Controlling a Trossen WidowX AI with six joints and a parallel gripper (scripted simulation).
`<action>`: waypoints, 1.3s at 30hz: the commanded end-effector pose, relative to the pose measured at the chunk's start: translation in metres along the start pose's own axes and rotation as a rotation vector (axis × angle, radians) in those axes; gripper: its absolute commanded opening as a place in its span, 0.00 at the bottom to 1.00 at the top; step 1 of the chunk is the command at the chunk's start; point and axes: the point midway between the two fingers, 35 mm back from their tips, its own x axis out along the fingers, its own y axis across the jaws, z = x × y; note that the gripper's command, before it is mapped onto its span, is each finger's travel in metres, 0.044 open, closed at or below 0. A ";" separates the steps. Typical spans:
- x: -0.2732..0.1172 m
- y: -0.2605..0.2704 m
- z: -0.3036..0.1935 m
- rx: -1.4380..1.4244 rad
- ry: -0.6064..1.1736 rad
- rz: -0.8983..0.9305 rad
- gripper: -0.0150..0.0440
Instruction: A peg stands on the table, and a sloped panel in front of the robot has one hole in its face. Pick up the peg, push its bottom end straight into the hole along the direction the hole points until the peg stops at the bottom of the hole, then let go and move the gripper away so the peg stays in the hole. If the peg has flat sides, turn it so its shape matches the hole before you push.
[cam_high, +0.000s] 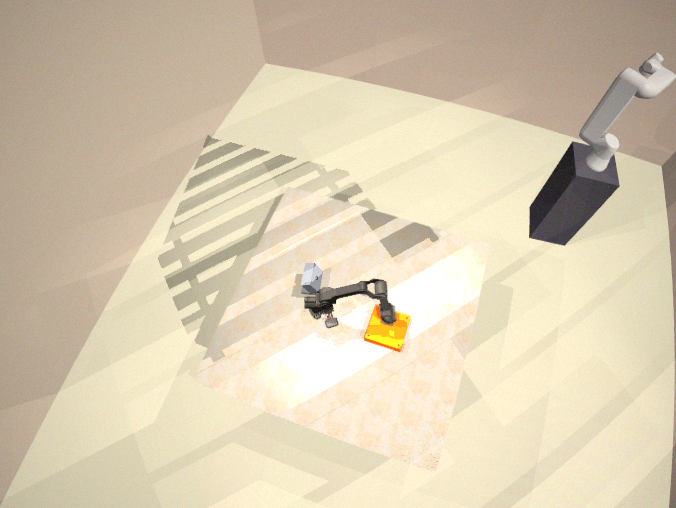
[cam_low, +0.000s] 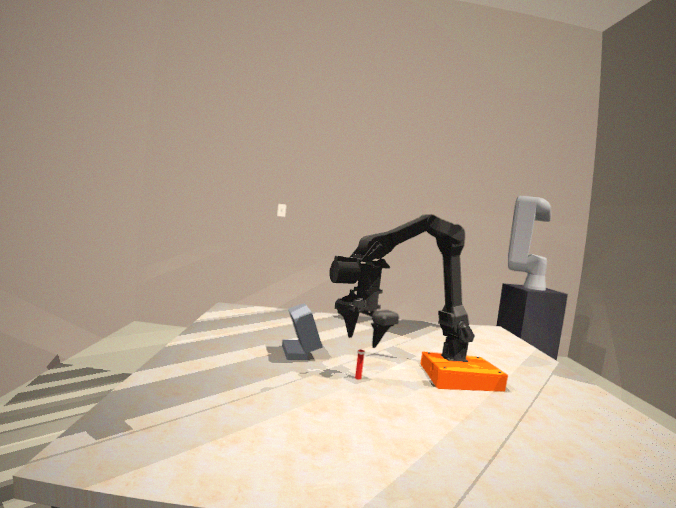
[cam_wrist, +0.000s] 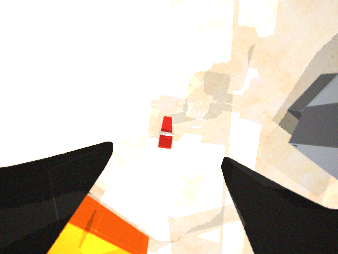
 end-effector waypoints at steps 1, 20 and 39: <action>0.001 0.003 0.001 0.007 0.005 0.009 1.00; 0.031 0.003 0.003 0.007 0.005 0.009 1.00; 0.061 0.003 0.001 0.007 0.005 0.009 1.00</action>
